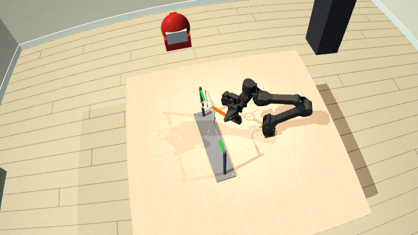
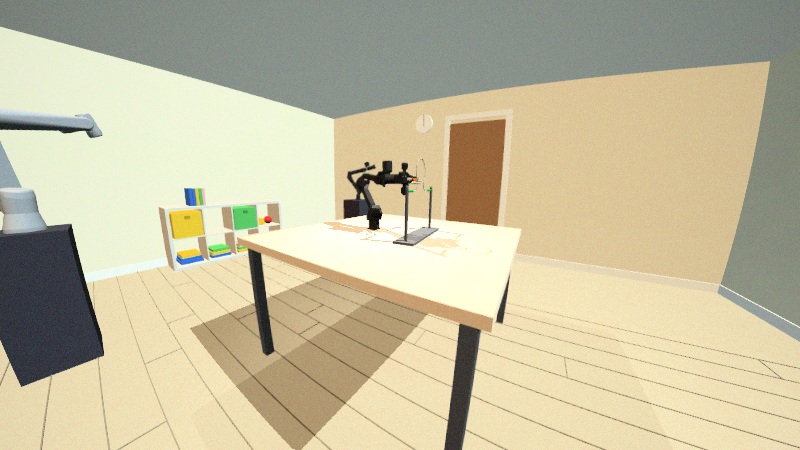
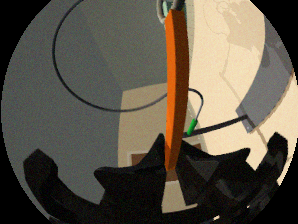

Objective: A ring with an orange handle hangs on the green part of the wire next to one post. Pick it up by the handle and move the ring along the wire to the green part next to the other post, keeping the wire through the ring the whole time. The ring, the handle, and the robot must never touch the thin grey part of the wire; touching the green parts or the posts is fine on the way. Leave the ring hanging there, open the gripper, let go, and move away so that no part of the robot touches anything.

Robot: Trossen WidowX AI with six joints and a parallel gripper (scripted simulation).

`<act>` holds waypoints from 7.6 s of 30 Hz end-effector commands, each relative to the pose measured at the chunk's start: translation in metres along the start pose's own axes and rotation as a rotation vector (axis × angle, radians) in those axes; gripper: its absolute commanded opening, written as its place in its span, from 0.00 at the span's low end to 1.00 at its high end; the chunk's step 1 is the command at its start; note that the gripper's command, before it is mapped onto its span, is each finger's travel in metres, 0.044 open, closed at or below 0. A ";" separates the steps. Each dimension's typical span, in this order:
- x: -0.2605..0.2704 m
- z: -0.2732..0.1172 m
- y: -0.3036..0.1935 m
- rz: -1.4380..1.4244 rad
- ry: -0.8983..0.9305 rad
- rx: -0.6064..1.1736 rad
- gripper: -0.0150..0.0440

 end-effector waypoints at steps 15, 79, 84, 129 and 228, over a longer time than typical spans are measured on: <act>0.045 -0.008 0.003 0.210 0.117 0.034 0.00; 0.040 -0.008 0.005 -0.358 -0.307 -0.046 0.00; 0.038 -0.009 0.005 -0.414 -0.346 -0.055 0.00; 0.025 -0.013 0.014 -0.931 -0.700 -0.138 0.00; 0.027 -0.035 0.043 -2.079 -1.422 -0.314 0.00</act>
Point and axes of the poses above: the point midway between the two fingers, 35 mm back from their tips, its own z axis out along the fingers, its own x axis across the jaws, y = z × x, the point moved 3 cm from there along -z, back along the fingers, and after that the axes turned 4 degrees about z, right-handed, at the moved point
